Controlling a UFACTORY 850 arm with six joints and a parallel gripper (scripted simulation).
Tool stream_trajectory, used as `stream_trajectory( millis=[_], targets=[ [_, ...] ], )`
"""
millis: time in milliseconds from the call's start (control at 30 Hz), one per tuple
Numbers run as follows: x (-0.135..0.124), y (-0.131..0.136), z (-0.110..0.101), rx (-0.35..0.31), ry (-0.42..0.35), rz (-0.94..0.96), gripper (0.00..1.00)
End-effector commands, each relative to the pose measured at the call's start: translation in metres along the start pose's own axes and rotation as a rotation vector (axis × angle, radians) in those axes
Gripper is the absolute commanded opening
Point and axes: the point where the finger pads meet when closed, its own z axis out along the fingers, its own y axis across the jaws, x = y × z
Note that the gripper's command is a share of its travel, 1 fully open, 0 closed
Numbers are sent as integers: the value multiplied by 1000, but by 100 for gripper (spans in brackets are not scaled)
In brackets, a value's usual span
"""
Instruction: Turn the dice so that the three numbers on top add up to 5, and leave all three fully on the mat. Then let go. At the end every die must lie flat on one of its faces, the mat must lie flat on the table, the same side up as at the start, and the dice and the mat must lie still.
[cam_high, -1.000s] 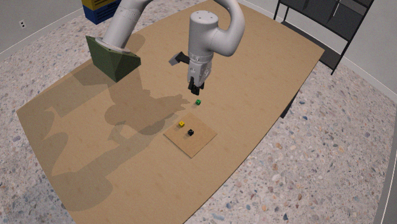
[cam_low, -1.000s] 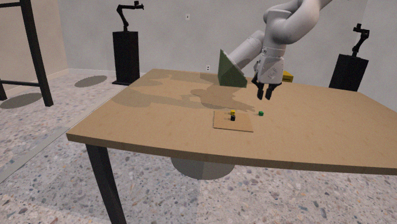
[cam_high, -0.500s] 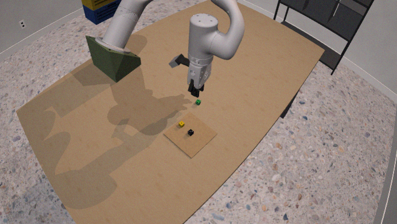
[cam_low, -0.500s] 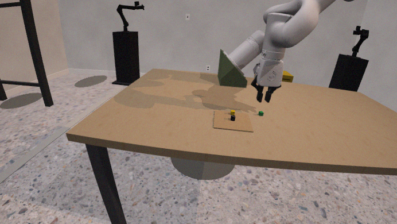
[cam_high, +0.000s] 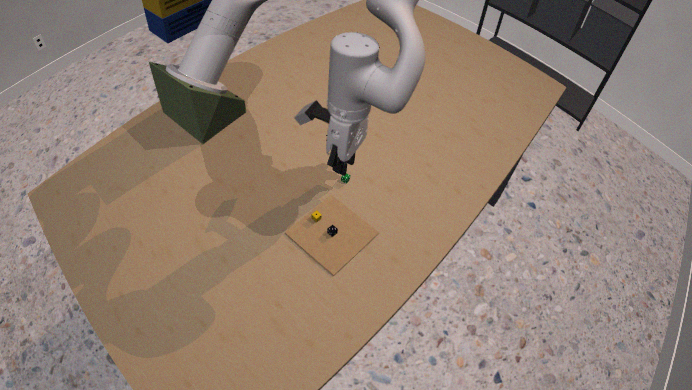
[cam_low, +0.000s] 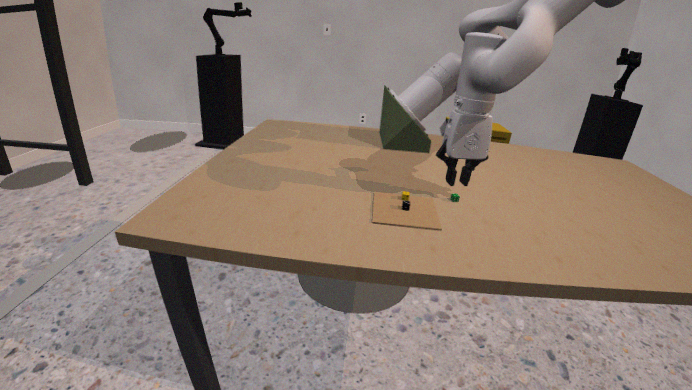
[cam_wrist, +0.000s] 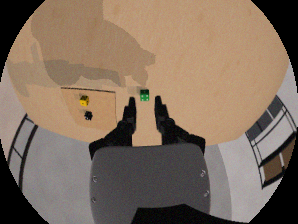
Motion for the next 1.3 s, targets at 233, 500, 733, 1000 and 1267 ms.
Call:
stream_trajectory(
  millis=[233,500,733,1000,1267],
  targets=[
    [-1,0,12,0,-2,0,31],
    [-1,0,17,0,-2,0,31],
    [-1,0,18,1,-2,0,31],
    [-1,0,18,1,-2,0,31],
    [-1,0,18,1,-2,0,31]
  ],
)
